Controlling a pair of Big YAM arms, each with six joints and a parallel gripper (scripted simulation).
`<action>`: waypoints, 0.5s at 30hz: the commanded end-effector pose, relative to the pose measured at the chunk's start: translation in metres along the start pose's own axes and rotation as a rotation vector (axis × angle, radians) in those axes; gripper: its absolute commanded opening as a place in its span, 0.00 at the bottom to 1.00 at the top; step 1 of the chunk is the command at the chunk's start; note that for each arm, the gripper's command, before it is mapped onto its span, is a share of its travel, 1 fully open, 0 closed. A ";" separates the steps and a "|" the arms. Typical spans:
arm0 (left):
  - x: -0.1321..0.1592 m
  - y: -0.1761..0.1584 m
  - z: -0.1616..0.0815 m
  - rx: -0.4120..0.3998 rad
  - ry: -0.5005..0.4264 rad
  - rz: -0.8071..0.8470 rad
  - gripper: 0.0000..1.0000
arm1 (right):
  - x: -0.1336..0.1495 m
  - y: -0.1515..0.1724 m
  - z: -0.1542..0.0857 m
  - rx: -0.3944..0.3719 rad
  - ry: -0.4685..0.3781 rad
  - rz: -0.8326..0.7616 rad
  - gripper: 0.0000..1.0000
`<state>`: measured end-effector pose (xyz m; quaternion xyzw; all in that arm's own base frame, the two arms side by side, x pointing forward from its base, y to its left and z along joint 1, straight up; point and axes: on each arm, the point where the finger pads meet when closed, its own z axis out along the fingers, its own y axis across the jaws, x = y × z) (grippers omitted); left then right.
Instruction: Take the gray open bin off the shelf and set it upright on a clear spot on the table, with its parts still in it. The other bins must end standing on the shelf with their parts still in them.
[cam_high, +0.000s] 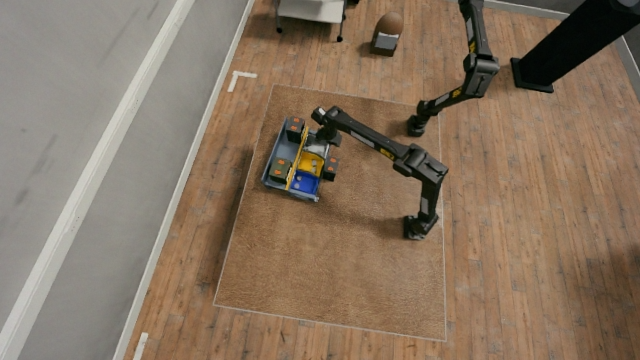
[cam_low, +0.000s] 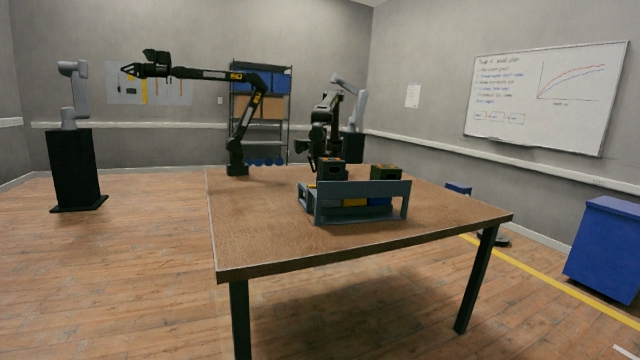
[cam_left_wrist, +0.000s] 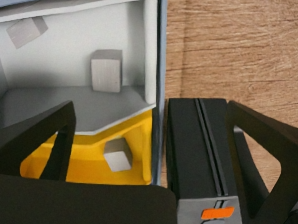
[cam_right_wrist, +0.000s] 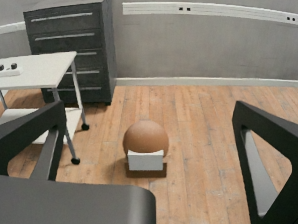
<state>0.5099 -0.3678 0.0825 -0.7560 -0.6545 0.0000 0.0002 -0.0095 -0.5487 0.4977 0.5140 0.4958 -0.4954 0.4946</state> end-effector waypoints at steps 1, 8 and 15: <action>0.000 0.004 -0.004 -0.005 -0.005 -0.002 0.90 | -0.003 -0.004 -0.004 0.006 -0.020 -0.017 1.00; 0.001 0.002 0.014 0.006 0.001 -0.002 0.90 | -0.003 -0.004 -0.004 0.006 -0.020 -0.017 1.00; 0.001 0.002 0.021 0.006 0.001 -0.002 0.90 | -0.003 -0.004 -0.004 0.006 -0.020 -0.017 1.00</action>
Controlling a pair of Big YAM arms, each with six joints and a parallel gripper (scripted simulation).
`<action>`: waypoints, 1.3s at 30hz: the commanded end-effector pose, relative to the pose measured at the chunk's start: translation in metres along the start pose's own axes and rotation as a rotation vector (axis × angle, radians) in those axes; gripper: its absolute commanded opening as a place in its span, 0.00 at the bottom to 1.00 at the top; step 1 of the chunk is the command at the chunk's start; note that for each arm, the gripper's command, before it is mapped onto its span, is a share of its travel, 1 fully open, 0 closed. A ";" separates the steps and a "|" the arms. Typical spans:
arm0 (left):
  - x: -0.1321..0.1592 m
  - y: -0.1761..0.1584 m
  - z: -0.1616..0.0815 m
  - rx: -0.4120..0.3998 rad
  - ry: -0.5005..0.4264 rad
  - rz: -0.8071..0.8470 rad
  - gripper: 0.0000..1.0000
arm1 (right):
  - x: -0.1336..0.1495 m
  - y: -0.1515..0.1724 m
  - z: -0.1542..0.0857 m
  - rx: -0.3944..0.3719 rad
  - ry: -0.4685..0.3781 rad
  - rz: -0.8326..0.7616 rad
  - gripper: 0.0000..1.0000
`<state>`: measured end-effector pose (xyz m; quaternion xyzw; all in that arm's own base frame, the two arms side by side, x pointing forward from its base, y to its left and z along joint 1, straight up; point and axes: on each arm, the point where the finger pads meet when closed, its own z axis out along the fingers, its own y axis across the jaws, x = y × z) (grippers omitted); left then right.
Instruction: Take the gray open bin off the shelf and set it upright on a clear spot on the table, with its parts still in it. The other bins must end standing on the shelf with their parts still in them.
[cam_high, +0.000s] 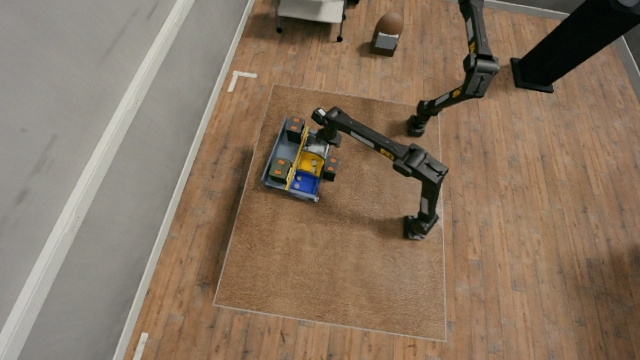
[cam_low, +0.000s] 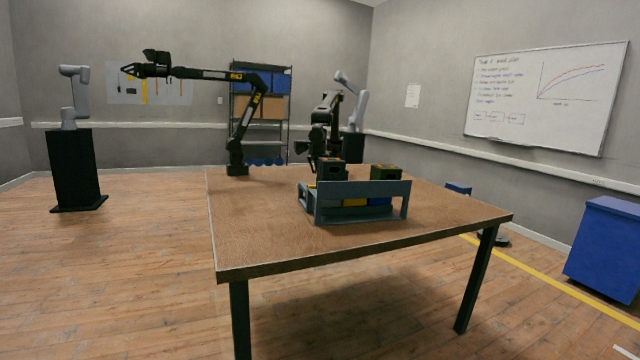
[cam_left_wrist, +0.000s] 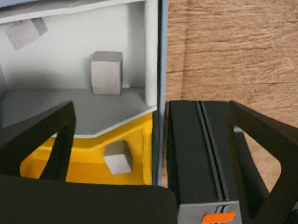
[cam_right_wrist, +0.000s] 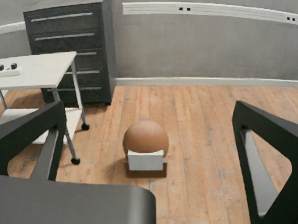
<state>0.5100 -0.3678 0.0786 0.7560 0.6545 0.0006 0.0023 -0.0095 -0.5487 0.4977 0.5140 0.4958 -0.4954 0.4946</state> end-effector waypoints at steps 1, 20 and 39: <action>0.001 0.002 0.019 0.011 0.003 -0.002 0.90 | -0.003 -0.004 -0.004 0.006 -0.020 -0.017 1.00; 0.001 0.001 0.052 0.011 0.003 -0.002 0.90 | -0.003 -0.004 -0.004 0.006 -0.020 -0.017 1.00; 0.001 0.002 0.073 0.009 0.002 -0.002 0.90 | -0.003 -0.004 -0.004 0.006 -0.020 -0.017 1.00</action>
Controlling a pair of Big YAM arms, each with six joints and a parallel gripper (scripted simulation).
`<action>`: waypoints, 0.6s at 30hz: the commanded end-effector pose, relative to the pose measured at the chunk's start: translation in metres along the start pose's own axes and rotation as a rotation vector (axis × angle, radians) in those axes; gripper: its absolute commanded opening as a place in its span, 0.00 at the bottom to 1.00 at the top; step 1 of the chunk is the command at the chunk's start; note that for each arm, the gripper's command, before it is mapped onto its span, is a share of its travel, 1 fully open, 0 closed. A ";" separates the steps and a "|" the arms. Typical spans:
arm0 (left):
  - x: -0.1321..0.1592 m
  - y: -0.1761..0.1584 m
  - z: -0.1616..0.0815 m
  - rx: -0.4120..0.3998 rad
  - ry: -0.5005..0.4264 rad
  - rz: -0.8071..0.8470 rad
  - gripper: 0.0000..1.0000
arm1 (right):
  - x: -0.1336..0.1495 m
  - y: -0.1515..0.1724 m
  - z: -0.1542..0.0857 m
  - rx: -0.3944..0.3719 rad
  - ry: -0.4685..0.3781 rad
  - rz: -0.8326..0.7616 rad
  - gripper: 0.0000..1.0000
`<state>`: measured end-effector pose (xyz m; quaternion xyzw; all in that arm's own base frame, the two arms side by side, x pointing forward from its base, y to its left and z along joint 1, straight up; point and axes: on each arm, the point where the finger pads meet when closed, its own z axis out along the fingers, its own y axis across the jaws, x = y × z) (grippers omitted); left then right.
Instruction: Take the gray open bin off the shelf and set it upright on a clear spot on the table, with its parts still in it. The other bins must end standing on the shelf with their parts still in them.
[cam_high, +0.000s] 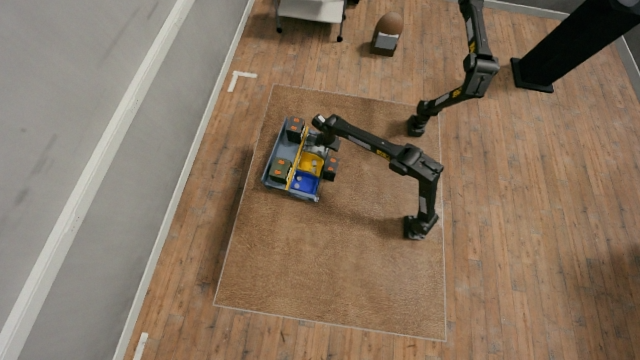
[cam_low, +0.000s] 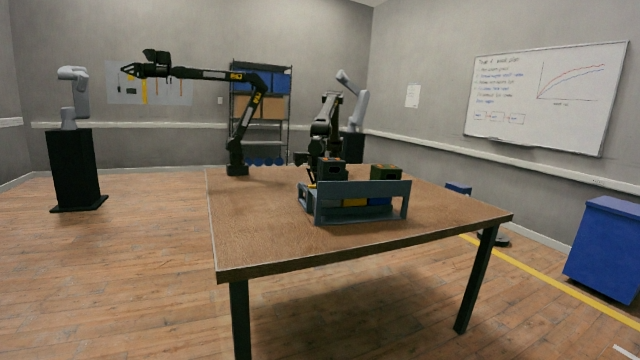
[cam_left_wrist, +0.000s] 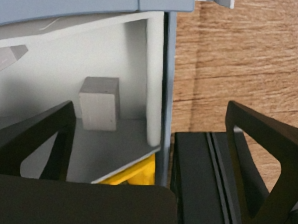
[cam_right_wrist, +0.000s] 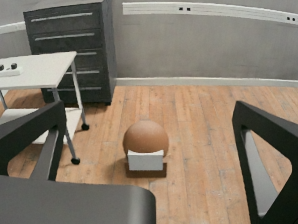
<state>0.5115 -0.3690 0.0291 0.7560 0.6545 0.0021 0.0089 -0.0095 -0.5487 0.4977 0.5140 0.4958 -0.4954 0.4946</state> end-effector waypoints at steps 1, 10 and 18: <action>0.001 0.001 0.022 0.019 0.007 -0.002 0.90 | -0.003 -0.004 -0.004 0.006 -0.020 -0.017 1.00; 0.002 -0.001 0.024 0.024 0.010 -0.002 0.90 | -0.003 -0.004 -0.004 0.006 -0.020 -0.017 1.00; 0.003 -0.002 0.030 0.033 0.015 -0.002 0.90 | -0.003 -0.004 -0.004 0.006 -0.020 -0.017 1.00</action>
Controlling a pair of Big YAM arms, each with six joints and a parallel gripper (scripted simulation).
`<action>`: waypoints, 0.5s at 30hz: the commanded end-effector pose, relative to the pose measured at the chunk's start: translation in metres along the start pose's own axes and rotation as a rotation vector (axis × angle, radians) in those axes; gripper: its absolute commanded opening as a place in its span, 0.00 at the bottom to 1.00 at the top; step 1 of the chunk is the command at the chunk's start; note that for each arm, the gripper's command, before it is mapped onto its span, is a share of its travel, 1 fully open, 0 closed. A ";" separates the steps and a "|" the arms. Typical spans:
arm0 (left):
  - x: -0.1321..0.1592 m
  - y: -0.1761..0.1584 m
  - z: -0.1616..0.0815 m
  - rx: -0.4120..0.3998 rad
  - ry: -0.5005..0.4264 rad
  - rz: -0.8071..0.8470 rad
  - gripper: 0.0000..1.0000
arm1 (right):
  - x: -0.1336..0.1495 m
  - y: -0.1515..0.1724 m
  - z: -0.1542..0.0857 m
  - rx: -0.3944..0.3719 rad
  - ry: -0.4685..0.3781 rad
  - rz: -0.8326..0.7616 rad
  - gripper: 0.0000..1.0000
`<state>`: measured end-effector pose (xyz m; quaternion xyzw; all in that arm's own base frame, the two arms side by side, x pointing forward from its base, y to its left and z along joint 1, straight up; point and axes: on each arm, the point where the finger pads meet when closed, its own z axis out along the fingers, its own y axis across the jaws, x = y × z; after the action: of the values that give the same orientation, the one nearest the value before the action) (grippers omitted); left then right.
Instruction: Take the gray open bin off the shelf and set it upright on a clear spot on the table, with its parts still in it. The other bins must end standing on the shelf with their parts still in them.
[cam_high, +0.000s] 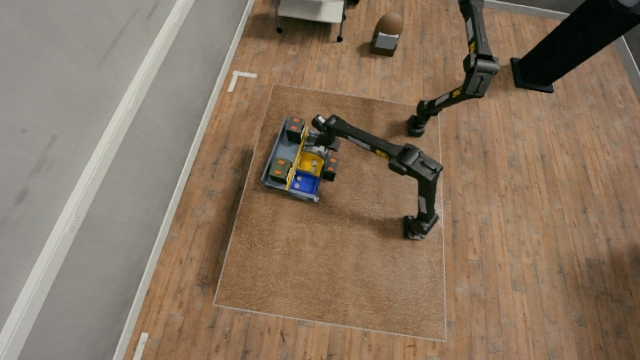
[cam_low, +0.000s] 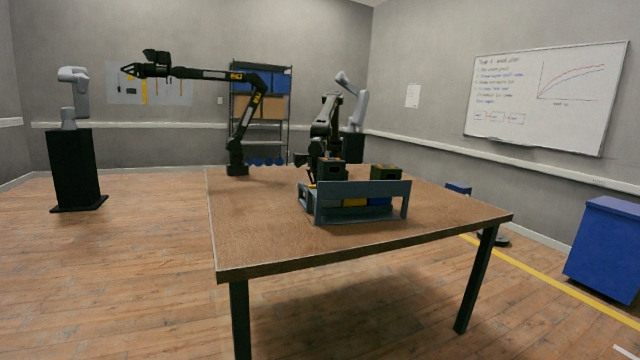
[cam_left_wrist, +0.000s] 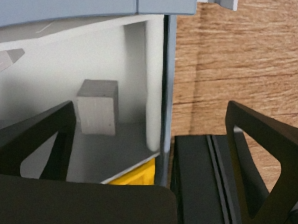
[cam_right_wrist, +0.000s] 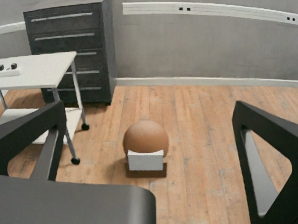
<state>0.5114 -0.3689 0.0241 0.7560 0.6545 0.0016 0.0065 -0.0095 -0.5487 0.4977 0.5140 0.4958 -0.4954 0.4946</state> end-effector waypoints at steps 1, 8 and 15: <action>0.003 -0.002 0.025 0.029 0.012 -0.002 0.90 | -0.003 -0.004 -0.004 0.006 -0.020 -0.017 1.00; 0.002 -0.001 0.026 0.026 0.011 -0.002 0.90 | -0.003 -0.004 -0.004 0.006 -0.020 -0.017 1.00; 0.002 -0.001 0.029 0.030 0.013 -0.002 0.90 | -0.003 -0.004 -0.004 0.006 -0.020 -0.017 1.00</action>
<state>0.5107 -0.3684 0.0194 0.7560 0.6545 0.0008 0.0031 -0.0095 -0.5487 0.4977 0.5140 0.4958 -0.4954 0.4946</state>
